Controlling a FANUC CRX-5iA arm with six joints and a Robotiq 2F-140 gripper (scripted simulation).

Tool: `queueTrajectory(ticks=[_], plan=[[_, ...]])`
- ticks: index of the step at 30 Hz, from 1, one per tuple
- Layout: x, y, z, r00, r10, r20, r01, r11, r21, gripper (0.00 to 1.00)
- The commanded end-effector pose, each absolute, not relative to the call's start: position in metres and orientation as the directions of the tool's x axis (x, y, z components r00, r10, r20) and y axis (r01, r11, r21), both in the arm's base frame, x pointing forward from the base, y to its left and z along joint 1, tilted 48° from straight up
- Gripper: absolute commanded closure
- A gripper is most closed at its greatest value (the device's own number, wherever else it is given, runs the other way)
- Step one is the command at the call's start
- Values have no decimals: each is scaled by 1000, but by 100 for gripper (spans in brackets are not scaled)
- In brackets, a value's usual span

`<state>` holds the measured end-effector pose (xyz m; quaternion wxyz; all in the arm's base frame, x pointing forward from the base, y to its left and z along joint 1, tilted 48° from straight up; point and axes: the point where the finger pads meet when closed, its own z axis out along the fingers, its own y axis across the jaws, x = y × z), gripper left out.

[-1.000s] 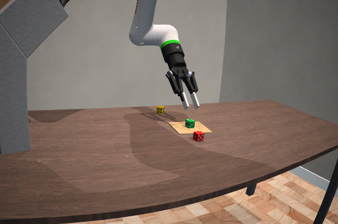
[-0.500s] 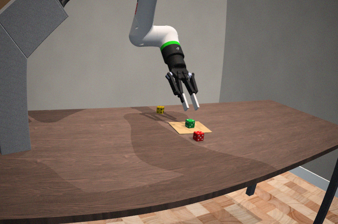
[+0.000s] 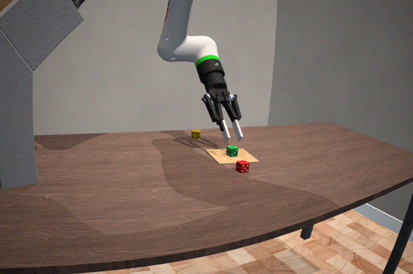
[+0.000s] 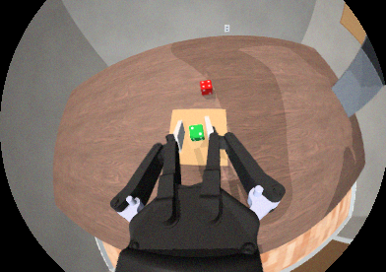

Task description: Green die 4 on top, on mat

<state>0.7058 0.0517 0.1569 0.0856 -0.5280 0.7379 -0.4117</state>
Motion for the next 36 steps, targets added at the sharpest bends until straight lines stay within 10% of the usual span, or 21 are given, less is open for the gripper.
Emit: queueTrajectory(ticks=[1,36], plan=[[711,53,152,-428,-850,308,-708,104,-698,65],[738,62,126,-428,-850,308,-708,104,-698,65]])
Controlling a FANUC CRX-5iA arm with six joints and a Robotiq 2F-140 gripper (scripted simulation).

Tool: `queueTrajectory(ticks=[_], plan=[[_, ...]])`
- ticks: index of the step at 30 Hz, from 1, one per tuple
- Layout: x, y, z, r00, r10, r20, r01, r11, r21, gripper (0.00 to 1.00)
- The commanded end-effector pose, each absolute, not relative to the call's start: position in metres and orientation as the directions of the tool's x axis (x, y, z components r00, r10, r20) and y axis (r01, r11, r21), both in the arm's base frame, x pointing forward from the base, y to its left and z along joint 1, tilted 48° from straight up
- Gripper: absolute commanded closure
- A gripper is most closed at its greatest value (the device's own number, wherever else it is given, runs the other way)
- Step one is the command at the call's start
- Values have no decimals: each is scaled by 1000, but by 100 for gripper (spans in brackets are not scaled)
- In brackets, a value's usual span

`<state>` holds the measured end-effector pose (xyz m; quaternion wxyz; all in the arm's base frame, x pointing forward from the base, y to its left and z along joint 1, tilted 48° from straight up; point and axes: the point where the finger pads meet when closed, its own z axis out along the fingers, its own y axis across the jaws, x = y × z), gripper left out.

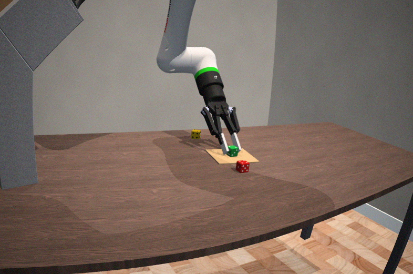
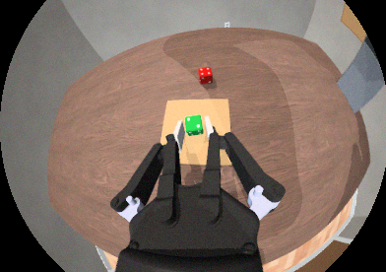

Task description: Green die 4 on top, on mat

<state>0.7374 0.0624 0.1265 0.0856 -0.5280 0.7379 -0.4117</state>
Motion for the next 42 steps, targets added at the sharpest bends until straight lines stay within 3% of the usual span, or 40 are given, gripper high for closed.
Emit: queueTrajectory(ticks=[1,38,39,42], plan=[[738,62,126,-428,-850,308,-708,104,-698,65],[738,62,126,-428,-850,308,-708,104,-698,65],[738,62,126,-428,-850,308,-708,104,-698,76],[738,62,126,-428,-850,308,-708,104,-698,76]])
